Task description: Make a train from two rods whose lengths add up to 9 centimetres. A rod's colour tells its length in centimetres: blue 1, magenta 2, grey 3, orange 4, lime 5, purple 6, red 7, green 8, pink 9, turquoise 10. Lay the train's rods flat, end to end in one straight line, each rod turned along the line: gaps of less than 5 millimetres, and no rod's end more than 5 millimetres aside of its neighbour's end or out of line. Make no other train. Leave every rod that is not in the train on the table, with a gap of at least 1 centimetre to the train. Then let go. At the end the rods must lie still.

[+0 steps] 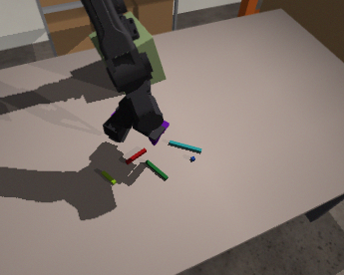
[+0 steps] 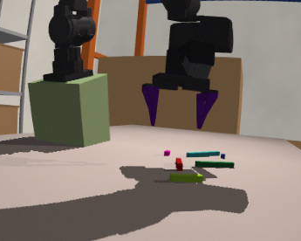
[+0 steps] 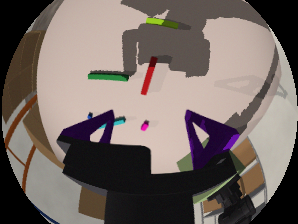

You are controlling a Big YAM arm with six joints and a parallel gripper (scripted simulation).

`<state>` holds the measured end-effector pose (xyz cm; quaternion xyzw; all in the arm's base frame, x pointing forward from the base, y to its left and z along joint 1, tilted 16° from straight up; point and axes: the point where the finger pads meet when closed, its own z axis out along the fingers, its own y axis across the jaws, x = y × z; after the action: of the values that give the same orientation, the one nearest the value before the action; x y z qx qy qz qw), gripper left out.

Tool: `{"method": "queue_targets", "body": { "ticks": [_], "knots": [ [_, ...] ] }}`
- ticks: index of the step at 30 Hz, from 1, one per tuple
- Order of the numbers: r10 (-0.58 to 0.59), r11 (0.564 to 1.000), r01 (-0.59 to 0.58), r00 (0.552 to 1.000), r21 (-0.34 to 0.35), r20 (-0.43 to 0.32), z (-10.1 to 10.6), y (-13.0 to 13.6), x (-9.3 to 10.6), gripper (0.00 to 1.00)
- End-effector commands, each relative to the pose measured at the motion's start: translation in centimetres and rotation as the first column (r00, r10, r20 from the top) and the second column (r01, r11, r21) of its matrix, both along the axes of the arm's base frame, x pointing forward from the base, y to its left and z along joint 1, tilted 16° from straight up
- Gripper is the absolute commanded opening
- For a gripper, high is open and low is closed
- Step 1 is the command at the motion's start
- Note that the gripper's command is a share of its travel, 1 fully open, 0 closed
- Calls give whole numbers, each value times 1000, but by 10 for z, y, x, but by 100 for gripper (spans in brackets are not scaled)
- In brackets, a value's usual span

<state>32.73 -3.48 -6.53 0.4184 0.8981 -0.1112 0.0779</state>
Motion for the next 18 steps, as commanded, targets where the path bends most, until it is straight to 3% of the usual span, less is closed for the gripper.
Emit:
{"method": "queue_targets", "body": {
  "ticks": [1,16,17,18],
  "knots": [
    [-99,995,99,992,8,81,9,-10,32,100],
    [-77,997,77,992,10,103,16,-2,37,100],
    [-167,986,167,981,17,101,10,-17,35,100],
    [-167,986,167,980,17,103,11,-17,36,100]
  ]
}}
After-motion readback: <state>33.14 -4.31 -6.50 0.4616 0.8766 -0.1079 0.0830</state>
